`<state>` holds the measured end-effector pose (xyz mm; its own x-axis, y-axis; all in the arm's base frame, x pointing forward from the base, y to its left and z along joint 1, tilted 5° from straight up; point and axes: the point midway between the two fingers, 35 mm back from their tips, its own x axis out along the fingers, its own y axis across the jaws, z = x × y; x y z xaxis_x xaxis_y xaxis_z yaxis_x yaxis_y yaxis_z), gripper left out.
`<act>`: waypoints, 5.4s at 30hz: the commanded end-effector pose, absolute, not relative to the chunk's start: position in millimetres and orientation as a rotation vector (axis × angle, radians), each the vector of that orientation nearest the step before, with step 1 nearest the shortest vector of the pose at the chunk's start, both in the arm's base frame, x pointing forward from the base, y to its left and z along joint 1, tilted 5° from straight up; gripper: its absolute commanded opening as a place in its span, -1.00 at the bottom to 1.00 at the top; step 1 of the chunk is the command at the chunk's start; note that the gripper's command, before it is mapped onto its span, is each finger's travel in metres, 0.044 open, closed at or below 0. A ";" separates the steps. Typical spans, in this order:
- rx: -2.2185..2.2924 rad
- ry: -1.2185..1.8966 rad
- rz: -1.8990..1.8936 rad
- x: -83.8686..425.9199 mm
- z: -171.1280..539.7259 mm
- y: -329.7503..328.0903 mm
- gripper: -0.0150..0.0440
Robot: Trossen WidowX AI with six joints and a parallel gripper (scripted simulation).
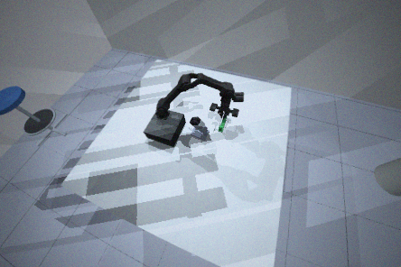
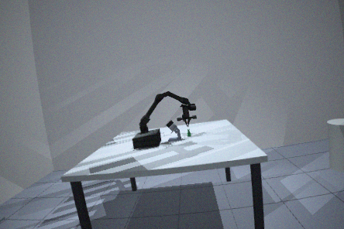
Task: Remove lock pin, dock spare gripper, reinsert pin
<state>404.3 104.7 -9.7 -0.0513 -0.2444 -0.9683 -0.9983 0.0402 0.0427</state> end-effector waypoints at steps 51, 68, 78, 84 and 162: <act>-1.275 1.480 1.047 307.4 -37.9 99.2 -0.49; -1.275 1.480 1.047 306.8 -33.8 86.8 -0.49; -1.274 1.480 1.047 306.6 -33.1 80.7 -0.49; -1.274 1.480 1.048 305.9 -33.4 76.5 -0.49; -1.259 1.500 1.076 300.4 -33.5 32.7 -0.49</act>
<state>300.0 35.0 -33.7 -0.1056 -0.2260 -0.9684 -0.9899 0.1164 0.0808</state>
